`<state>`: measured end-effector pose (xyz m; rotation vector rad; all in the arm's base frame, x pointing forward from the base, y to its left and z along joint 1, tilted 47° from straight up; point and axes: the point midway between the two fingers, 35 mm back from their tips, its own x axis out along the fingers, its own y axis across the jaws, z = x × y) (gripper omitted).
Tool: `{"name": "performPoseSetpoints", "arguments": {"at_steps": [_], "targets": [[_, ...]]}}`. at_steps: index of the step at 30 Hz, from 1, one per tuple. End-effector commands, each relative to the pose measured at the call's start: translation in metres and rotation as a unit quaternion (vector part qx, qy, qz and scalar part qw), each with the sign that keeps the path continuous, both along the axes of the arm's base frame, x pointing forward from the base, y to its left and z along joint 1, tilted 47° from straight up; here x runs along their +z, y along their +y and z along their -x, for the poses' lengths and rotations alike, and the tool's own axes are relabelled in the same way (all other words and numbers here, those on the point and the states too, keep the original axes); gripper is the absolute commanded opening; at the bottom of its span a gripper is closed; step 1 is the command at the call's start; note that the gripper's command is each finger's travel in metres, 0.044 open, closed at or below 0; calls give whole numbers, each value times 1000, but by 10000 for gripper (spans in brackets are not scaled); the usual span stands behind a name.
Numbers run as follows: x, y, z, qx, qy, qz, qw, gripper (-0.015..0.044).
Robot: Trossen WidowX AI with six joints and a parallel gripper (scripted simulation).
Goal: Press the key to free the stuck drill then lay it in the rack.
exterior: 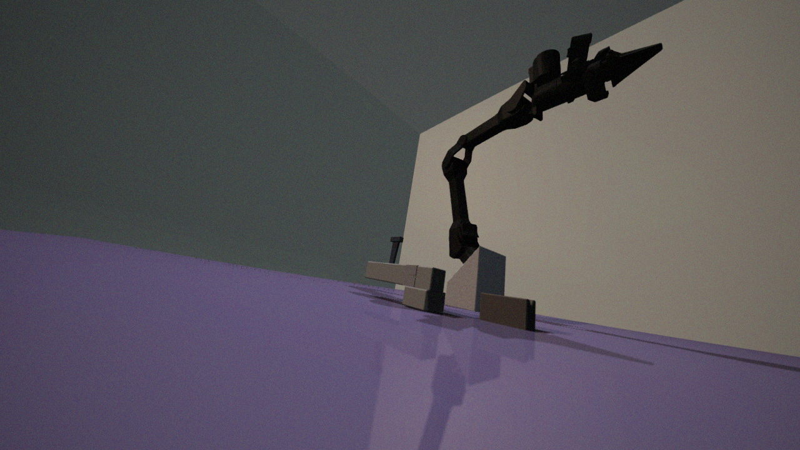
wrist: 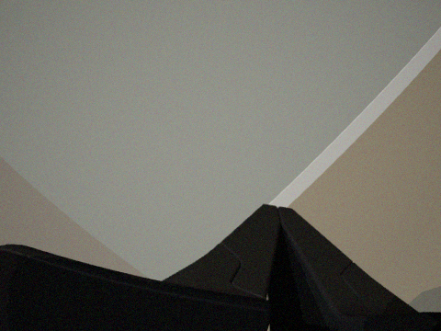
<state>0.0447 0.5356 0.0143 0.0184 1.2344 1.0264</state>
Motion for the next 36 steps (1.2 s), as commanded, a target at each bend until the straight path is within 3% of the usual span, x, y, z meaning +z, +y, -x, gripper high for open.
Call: {"name": "performPoseSetpoints", "arguments": {"at_steps": [1, 9, 17, 29, 36], "targets": [[-13, -40, -64, -68, -37, 75, 994, 0], [-23, -142, -164, -180, -88, 228, 953, 0], [-14, -269, -225, -254, -110, 394, 876, 0], [37, -458, -240, -273, -73, 631, 722, 0], [45, -477, -237, -267, -64, 655, 704, 0]]}}
